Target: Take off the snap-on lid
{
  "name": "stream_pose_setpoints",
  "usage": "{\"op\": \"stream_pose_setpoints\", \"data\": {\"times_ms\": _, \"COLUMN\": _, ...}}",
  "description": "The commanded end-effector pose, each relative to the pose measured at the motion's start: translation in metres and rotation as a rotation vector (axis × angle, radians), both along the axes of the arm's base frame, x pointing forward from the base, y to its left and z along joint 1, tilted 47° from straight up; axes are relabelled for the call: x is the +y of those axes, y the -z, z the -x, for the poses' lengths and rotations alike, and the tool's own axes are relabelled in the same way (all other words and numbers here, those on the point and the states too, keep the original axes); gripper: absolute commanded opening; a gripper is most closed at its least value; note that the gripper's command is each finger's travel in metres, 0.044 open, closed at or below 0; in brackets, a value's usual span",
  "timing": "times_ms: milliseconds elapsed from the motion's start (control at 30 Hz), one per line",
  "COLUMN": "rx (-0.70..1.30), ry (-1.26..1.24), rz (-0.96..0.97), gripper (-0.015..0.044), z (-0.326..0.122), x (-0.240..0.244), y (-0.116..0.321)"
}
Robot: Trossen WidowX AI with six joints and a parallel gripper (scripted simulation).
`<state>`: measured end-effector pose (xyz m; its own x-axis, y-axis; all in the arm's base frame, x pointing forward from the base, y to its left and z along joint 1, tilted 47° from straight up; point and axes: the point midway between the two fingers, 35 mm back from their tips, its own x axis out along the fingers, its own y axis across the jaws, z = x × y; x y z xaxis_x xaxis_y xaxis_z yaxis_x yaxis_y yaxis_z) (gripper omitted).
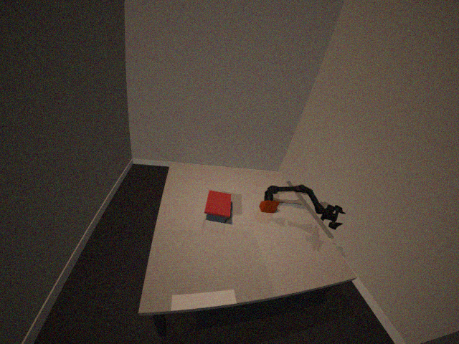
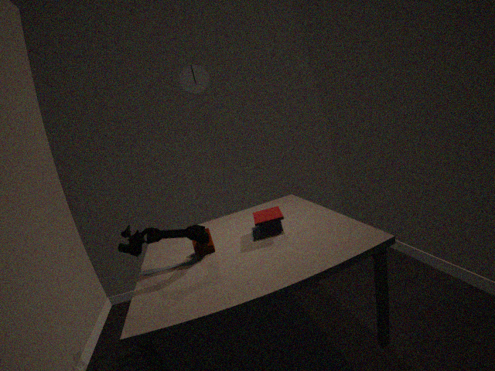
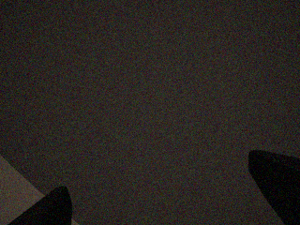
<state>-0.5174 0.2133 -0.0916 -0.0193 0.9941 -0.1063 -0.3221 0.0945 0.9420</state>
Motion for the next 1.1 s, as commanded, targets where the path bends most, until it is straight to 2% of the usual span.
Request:
{"op": "stream_pose_setpoints", "data": {"times_ms": 0, "rx": -0.001, "ry": 0.005, "rz": 0.001, "gripper": 0.0374, "z": -0.001, "x": 0.003, "y": 0.000}}
{"op": "stream_pose_setpoints", "data": {"times_ms": 167, "rx": -0.036, "ry": 0.145, "rz": 0.022, "gripper": 0.0243, "z": -0.046, "x": 0.074, "y": -0.012}}
{"op": "stream_pose_setpoints", "data": {"times_ms": 200, "rx": -0.044, "ry": 0.176, "rz": 0.028, "gripper": 0.0235, "z": -0.057, "x": 0.088, "y": -0.015}}
{"op": "stream_pose_setpoints", "data": {"times_ms": 300, "rx": -0.065, "ry": 0.269, "rz": 0.046, "gripper": 0.0235, "z": -0.095, "x": 0.129, "y": -0.022}}
{"op": "stream_pose_setpoints", "data": {"times_ms": 400, "rx": -0.075, "ry": 0.318, "rz": 0.057, "gripper": 0.0235, "z": -0.115, "x": 0.148, "y": -0.026}}
{"op": "stream_pose_setpoints", "data": {"times_ms": 633, "rx": -0.118, "ry": 0.548, "rz": 0.116, "gripper": 0.0235, "z": -0.227, "x": 0.219, "y": -0.043}}
{"op": "stream_pose_setpoints", "data": {"times_ms": 700, "rx": -0.121, "ry": 0.569, "rz": 0.122, "gripper": 0.0235, "z": -0.238, "x": 0.224, "y": -0.044}}
{"op": "stream_pose_setpoints", "data": {"times_ms": 967, "rx": -0.153, "ry": 0.833, "rz": 0.208, "gripper": 0.0235, "z": -0.380, "x": 0.257, "y": -0.061}}
{"op": "stream_pose_setpoints", "data": {"times_ms": 1067, "rx": -0.158, "ry": 0.886, "rz": 0.227, "gripper": 0.0235, "z": -0.409, "x": 0.257, "y": -0.064}}
